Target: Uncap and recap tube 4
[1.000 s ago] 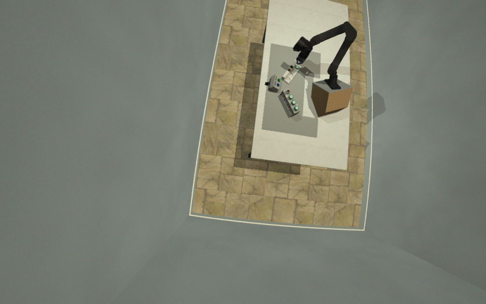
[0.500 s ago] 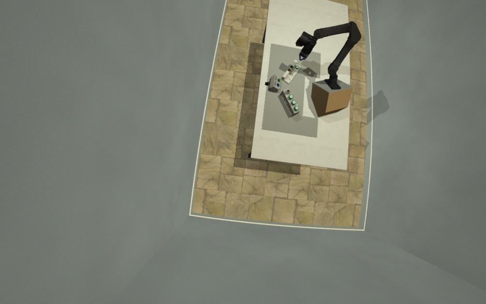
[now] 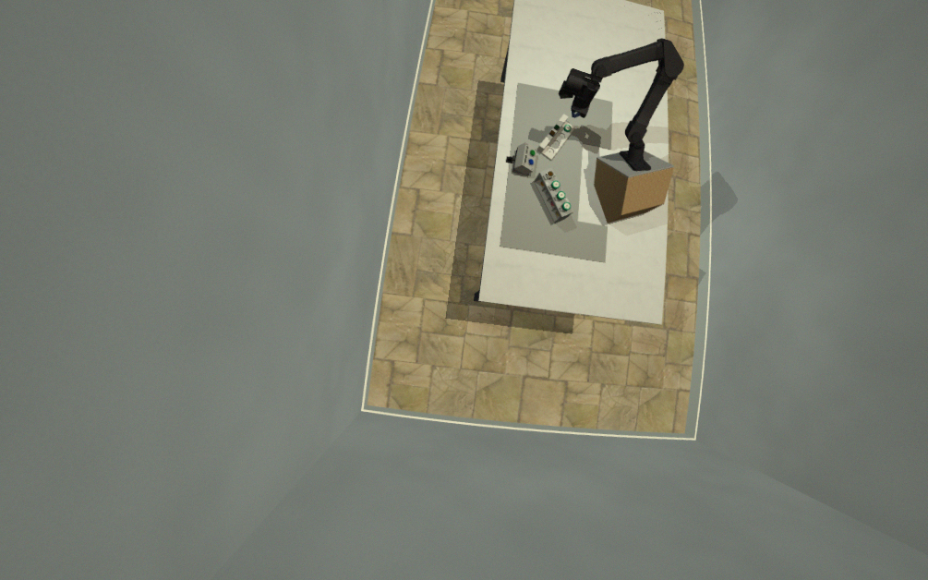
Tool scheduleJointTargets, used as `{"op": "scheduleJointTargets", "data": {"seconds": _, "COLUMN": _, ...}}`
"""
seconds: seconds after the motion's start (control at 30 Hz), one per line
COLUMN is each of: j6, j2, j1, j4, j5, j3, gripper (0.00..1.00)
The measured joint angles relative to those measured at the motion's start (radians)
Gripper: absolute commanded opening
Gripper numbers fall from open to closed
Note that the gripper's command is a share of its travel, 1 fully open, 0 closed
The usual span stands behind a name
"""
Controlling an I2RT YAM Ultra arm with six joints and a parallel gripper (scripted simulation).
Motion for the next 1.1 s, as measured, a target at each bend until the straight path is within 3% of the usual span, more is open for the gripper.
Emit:
{"op": "scheduleJointTargets", "data": {"seconds": 0.17, "j6": -0.127, "j2": 0.125, "j1": 0.087, "j4": 0.017, "j5": 0.027, "j3": 0.011, "gripper": 0.00}}
{"op": "scheduleJointTargets", "data": {"seconds": 0.43, "j6": -0.096, "j2": 0.290, "j1": 0.183, "j4": 0.052, "j5": 0.065, "j3": 0.077, "gripper": 0.00}}
{"op": "scheduleJointTargets", "data": {"seconds": 0.8, "j6": 0.053, "j2": 0.635, "j1": 0.309, "j4": 0.095, "j5": 0.090, "j3": 0.272, "gripper": 0.00}}
{"op": "scheduleJointTargets", "data": {"seconds": 0.93, "j6": 0.090, "j2": 0.704, "j1": 0.328, "j4": 0.085, "j5": 0.094, "j3": 0.325, "gripper": 0.00}}
{"op": "scheduleJointTargets", "data": {"seconds": 1.1, "j6": 0.140, "j2": 0.848, "j1": 0.359, "j4": 0.069, "j5": 0.103, "j3": 0.471, "gripper": 0.00}}
